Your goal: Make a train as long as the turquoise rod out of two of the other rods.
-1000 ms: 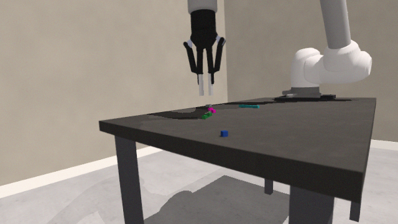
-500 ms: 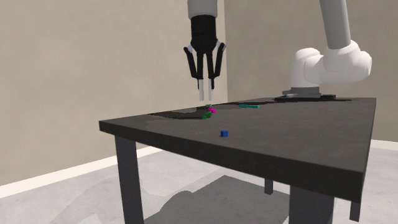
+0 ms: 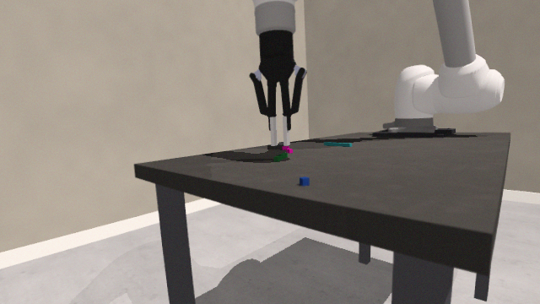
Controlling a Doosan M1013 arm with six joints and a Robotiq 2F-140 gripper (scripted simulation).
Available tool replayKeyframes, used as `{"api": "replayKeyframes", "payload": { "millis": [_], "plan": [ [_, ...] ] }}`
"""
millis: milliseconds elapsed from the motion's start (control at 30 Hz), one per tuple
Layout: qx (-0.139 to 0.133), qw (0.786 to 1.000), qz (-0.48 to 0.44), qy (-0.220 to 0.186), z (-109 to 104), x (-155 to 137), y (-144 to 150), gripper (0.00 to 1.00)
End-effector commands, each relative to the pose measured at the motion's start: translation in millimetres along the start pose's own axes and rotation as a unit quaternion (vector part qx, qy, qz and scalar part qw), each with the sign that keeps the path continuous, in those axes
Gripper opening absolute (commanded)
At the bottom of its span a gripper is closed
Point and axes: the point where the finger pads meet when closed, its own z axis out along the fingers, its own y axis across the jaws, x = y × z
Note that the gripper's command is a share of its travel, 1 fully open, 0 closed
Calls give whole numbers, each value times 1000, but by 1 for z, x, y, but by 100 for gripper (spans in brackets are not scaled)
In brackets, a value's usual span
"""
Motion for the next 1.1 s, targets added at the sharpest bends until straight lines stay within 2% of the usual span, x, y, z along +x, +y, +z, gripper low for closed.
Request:
{"api": "replayKeyframes", "payload": {
  "millis": [0,467,1067],
  "plan": [
    [0,1000,0,0,3,0,0,23],
    [0,1000,0,0,13,0,0,23],
    [0,1000,0,0,14,0,0,23]
  ]
}}
